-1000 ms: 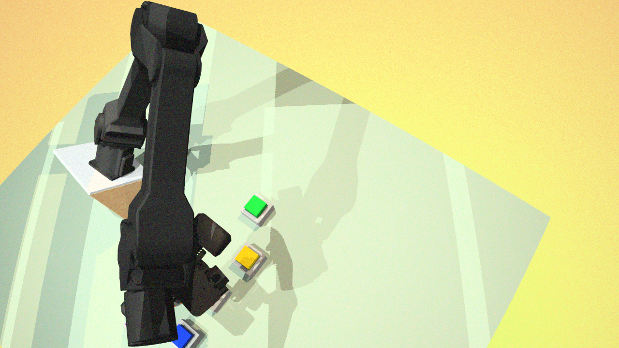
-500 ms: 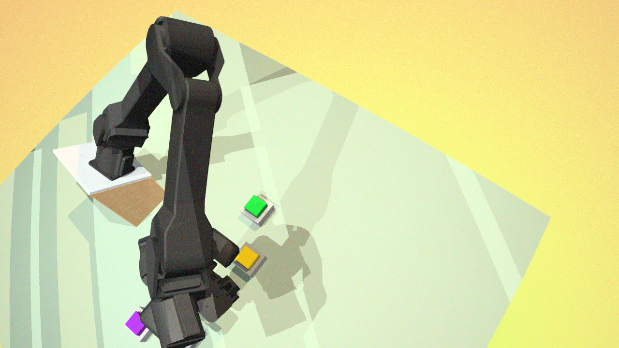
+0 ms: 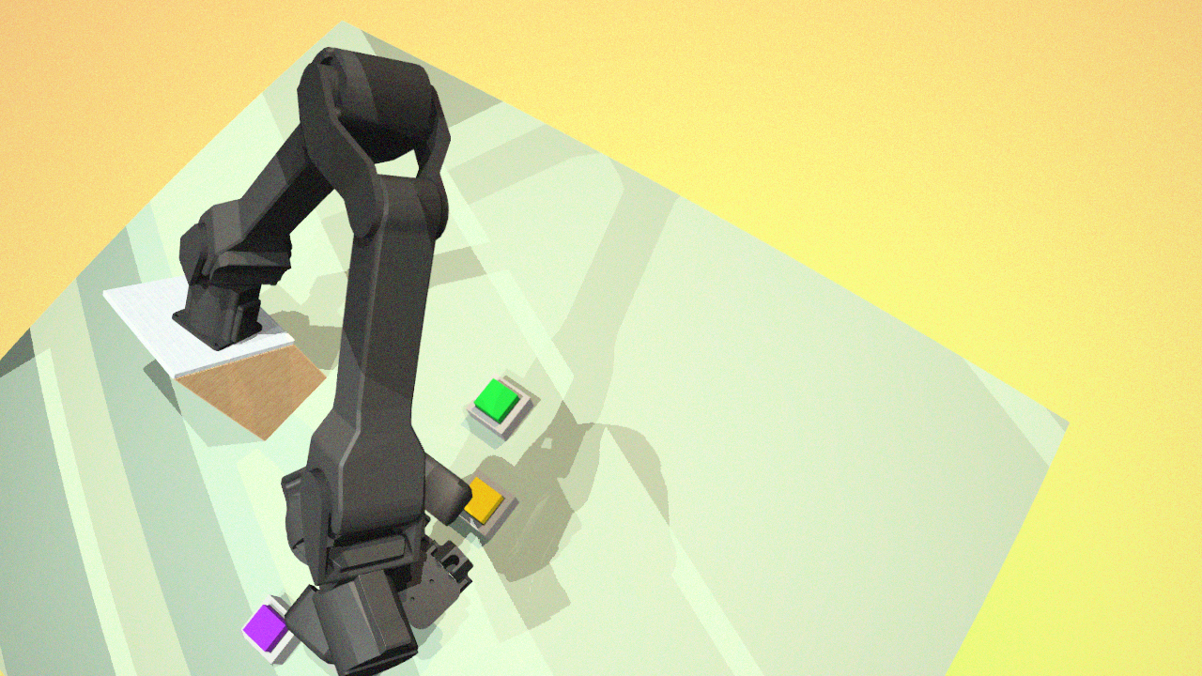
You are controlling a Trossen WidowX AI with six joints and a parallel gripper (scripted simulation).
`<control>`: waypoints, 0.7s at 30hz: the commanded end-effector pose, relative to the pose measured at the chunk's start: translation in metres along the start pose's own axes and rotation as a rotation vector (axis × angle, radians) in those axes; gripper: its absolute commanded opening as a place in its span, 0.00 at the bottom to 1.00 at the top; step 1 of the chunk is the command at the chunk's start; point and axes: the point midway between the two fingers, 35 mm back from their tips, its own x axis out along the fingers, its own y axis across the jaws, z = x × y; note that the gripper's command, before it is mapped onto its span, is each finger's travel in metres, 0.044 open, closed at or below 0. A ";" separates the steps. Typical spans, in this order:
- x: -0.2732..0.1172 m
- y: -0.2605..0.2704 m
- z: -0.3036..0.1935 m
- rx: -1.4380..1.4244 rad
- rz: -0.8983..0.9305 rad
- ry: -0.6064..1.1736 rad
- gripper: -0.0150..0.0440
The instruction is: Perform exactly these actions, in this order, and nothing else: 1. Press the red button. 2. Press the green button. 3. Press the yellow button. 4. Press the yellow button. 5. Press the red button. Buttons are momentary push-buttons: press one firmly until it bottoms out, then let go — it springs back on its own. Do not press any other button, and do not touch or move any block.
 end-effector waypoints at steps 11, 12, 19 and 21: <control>0.012 0.001 -0.003 0.009 0.007 0.006 0.29; 0.012 0.001 -0.003 0.009 0.007 0.006 0.29; 0.012 0.001 -0.003 0.009 0.007 0.006 0.29; 0.012 0.001 -0.003 0.009 0.007 0.006 0.29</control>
